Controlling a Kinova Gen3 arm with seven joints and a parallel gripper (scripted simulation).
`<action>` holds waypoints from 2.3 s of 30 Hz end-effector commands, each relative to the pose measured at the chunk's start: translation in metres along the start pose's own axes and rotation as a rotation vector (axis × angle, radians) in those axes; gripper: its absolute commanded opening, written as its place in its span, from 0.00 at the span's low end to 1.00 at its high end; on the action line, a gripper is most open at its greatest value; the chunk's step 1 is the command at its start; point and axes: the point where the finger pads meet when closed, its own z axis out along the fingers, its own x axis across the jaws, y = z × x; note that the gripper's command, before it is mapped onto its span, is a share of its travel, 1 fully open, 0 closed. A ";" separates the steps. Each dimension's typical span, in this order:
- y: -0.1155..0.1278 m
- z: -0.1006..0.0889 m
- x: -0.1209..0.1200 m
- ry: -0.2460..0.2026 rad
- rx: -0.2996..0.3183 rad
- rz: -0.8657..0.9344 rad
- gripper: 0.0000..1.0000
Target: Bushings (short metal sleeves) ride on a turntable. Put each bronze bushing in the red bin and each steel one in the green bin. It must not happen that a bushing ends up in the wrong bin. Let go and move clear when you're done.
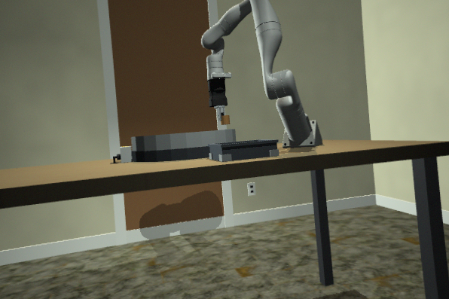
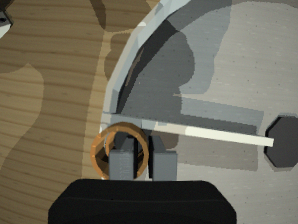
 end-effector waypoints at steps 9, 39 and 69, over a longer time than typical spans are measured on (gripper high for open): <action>0.004 -0.031 -0.001 0.003 -0.017 0.006 0.00; -0.139 -0.028 0.024 -0.001 -0.017 -0.448 0.00; -0.325 -0.025 0.056 -0.006 -0.017 -1.041 0.00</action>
